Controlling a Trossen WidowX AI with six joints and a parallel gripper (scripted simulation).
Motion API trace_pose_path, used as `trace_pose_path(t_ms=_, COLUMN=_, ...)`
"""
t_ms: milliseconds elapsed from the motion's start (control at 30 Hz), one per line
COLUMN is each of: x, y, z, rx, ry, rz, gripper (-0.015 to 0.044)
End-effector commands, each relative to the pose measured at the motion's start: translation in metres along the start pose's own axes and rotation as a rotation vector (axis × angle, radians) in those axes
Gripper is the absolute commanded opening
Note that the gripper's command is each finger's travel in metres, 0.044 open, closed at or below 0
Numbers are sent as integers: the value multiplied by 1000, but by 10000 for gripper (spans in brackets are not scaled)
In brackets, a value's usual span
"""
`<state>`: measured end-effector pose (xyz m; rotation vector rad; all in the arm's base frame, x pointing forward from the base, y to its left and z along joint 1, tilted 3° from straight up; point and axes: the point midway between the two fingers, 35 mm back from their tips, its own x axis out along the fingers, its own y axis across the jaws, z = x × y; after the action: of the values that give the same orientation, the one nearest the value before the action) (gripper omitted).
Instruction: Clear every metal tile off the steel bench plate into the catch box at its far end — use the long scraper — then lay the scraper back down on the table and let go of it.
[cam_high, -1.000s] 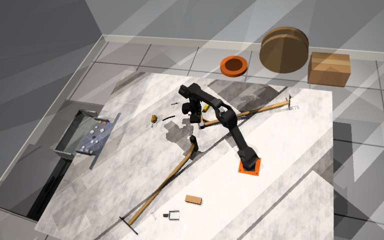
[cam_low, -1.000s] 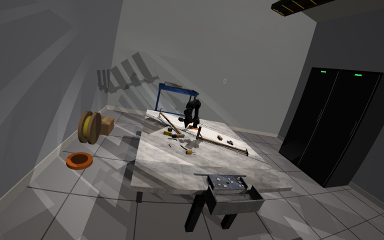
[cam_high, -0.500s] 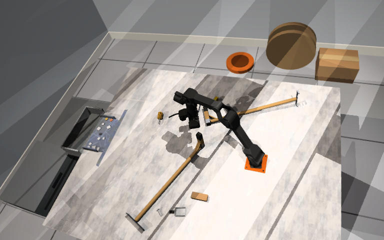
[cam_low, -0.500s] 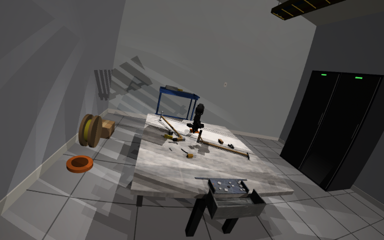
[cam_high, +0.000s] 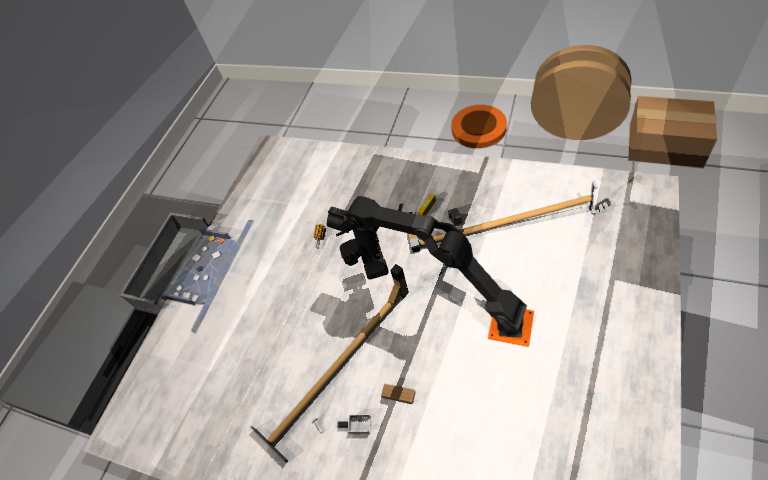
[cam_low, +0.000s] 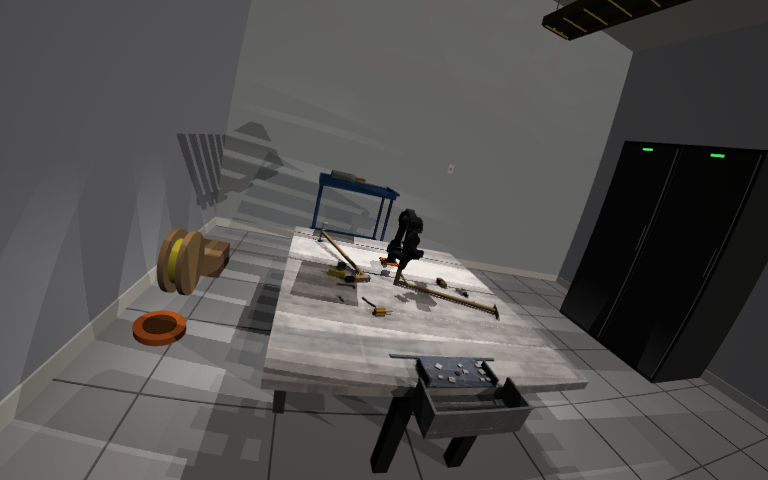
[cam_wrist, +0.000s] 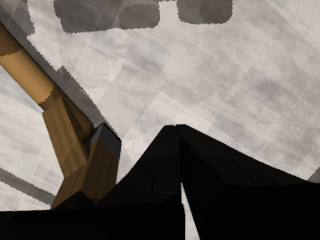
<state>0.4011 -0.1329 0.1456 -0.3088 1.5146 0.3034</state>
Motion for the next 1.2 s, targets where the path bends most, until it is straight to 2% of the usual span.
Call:
trace_pose_path(t_ms=0, x=-1, y=13, z=12, rx=-33, ry=-5, rz=6, gripper=0)
trace_pose_path(t_ms=1167, x=0, y=172, z=96, rx=-438, ry=16, rz=29, gripper=0)
